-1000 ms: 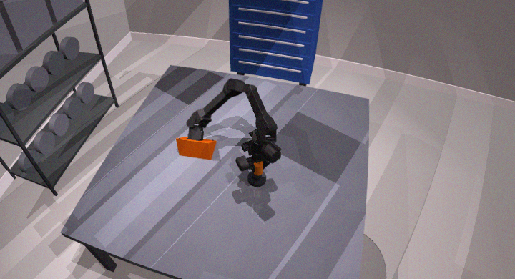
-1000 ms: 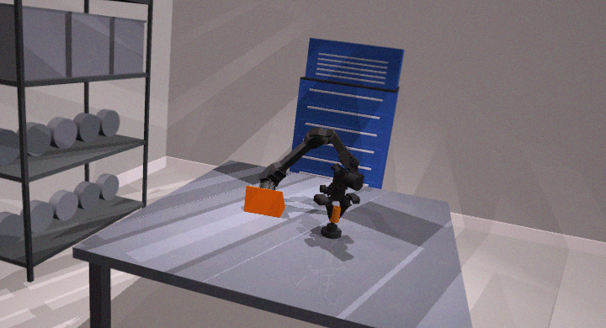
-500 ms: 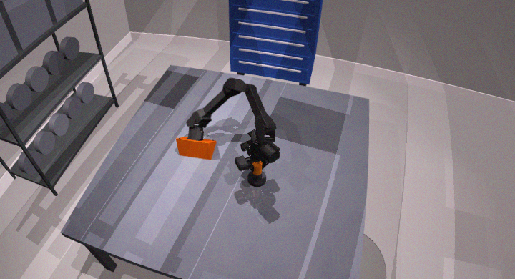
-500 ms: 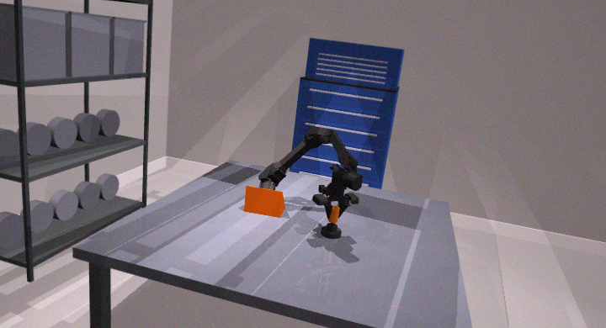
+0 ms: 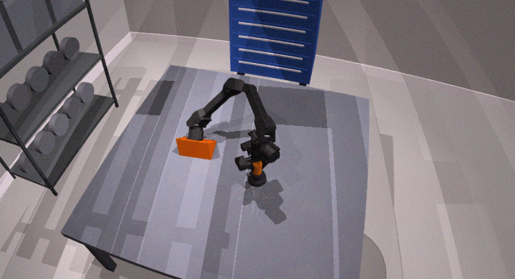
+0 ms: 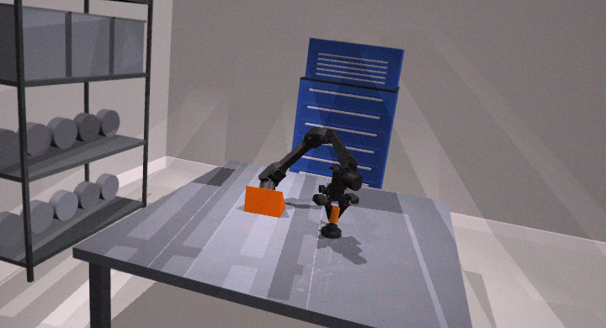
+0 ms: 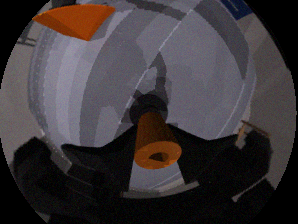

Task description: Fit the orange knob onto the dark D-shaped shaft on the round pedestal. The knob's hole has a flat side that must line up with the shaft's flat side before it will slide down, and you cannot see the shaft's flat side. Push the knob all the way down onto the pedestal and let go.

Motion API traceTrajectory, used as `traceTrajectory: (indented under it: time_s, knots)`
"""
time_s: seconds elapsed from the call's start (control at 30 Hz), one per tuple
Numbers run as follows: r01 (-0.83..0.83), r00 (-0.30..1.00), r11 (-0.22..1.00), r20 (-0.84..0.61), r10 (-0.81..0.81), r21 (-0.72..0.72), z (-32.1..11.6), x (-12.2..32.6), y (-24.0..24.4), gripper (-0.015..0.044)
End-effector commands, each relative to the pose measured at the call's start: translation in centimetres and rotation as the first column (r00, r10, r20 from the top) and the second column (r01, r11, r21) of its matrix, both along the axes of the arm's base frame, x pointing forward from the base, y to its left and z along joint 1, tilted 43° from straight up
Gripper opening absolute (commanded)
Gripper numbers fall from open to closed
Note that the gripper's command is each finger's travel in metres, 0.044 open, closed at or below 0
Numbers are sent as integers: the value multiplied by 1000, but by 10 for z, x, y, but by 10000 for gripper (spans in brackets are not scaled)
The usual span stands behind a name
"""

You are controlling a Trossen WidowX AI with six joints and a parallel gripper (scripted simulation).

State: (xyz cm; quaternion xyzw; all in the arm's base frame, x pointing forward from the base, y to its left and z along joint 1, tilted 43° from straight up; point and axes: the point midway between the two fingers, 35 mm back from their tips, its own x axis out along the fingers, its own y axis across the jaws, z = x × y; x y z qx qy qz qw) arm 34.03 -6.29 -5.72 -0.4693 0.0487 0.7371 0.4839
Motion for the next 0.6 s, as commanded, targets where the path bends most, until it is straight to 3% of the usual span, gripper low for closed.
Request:
traceTrajectory:
  time_s: [0.0,0.27,0.57]
  knots:
    - [0,1000,1000,2,0,0,0,1,-1,0]
    - [18,1000,1000,-14,-18,-3,2,3,-4,0]
    - [333,890,938,-297,-346,-97,3,6,-4,0]
